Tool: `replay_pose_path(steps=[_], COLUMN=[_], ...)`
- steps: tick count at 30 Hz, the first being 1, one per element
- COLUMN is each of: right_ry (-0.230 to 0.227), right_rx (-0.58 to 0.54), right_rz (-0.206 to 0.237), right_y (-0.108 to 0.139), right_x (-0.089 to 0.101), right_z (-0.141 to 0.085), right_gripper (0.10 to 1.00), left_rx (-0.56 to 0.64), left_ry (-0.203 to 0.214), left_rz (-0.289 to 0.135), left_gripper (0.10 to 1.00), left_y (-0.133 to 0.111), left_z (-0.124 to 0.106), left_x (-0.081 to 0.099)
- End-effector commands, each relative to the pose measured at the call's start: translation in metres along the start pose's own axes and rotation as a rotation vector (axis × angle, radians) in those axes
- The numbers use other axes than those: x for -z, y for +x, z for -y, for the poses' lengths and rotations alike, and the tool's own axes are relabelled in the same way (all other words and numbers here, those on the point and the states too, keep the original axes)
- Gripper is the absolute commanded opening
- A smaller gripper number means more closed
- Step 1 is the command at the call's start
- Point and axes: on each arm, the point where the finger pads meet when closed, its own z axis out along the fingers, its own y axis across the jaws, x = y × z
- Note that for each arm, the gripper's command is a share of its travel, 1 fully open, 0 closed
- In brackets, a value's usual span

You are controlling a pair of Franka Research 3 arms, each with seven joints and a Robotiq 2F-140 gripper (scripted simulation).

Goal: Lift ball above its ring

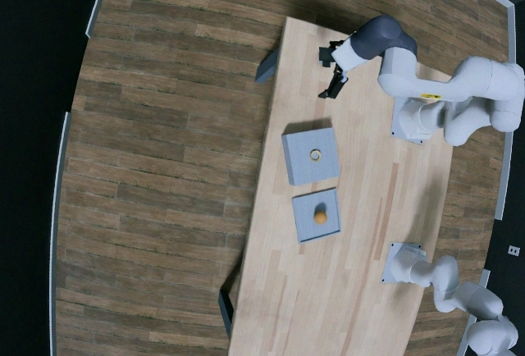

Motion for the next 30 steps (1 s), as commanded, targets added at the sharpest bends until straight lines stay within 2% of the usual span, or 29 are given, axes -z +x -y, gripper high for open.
replay_pose_path(steps=[1,5,13,26,27,28,29,30], right_ry=[0.0,0.0,0.0,-0.001,-0.007,-0.02,-0.04,-0.055], right_rx=[0.0,0.0,0.0,0.005,0.035,0.105,0.219,0.316], right_rz=[0.0,0.0,0.0,0.001,0.006,0.017,0.033,0.045], right_y=[0.0,0.0,0.0,0.0,0.002,0.004,0.006,0.004], right_x=[0.0,0.0,0.0,-0.001,-0.004,-0.013,-0.028,-0.032], right_z=[0.0,0.0,0.0,0.001,0.01,0.031,0.065,0.076], right_gripper=[1.0,1.0,1.0,1.0,1.0,1.0,1.0,1.0], left_rx=[0.084,0.144,0.19,0.182,0.182,0.182,0.182,0.182], left_ry=[0.002,0.006,0.009,0.01,0.01,0.01,0.01,0.01], left_rz=[-0.033,-0.06,-0.081,-0.077,-0.077,-0.077,-0.077,-0.077], left_gripper=[1.0,1.0,1.0,1.0,1.0,1.0,1.0,1.0], left_y=[-0.011,-0.028,-0.041,-0.044,-0.044,-0.044,-0.044,-0.044], left_z=[0.015,0.031,0.042,0.044,0.044,0.044,0.044,0.044], left_x=[0.008,0.016,0.022,0.022,0.022,0.022,0.022,0.022])
